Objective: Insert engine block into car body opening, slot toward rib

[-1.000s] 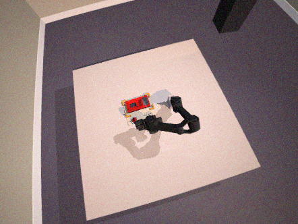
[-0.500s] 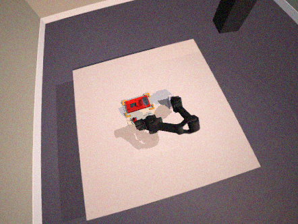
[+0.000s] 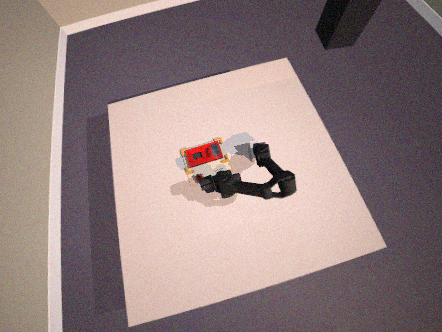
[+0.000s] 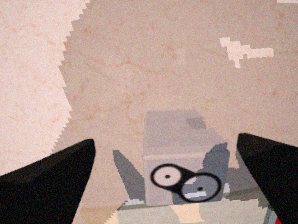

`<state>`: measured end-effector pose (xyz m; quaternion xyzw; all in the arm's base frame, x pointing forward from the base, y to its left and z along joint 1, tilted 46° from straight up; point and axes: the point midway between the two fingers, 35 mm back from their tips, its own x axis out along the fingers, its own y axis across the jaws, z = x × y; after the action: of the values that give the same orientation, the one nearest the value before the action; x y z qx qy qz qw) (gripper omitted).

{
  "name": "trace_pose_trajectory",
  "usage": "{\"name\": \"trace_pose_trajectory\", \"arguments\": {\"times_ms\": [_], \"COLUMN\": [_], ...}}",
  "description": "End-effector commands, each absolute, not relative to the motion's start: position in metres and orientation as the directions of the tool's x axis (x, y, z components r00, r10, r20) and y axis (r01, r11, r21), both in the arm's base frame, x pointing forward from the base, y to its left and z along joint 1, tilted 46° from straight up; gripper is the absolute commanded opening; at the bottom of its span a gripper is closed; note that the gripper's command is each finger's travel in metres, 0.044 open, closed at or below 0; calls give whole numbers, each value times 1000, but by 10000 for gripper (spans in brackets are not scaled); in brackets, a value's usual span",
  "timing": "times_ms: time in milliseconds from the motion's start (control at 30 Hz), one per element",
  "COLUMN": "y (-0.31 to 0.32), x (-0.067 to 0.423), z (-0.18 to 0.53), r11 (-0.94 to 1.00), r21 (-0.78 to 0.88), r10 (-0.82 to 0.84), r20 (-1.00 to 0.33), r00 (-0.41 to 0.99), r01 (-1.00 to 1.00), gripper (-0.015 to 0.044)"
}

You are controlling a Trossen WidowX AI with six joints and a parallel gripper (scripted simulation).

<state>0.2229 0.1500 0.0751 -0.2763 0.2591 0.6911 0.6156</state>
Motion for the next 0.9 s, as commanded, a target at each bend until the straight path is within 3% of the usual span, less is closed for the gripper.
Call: {"name": "trace_pose_trajectory", "arguments": {"times_ms": [0,867], "y": [142,104], "x": [227,232], "z": [85,120], "r11": [-109,-111], "r21": [9,9], "r10": [709,707], "r20": [-700,-702], "r00": [-84,-85], "r01": [-994,-994], "gripper": [440,440]}}
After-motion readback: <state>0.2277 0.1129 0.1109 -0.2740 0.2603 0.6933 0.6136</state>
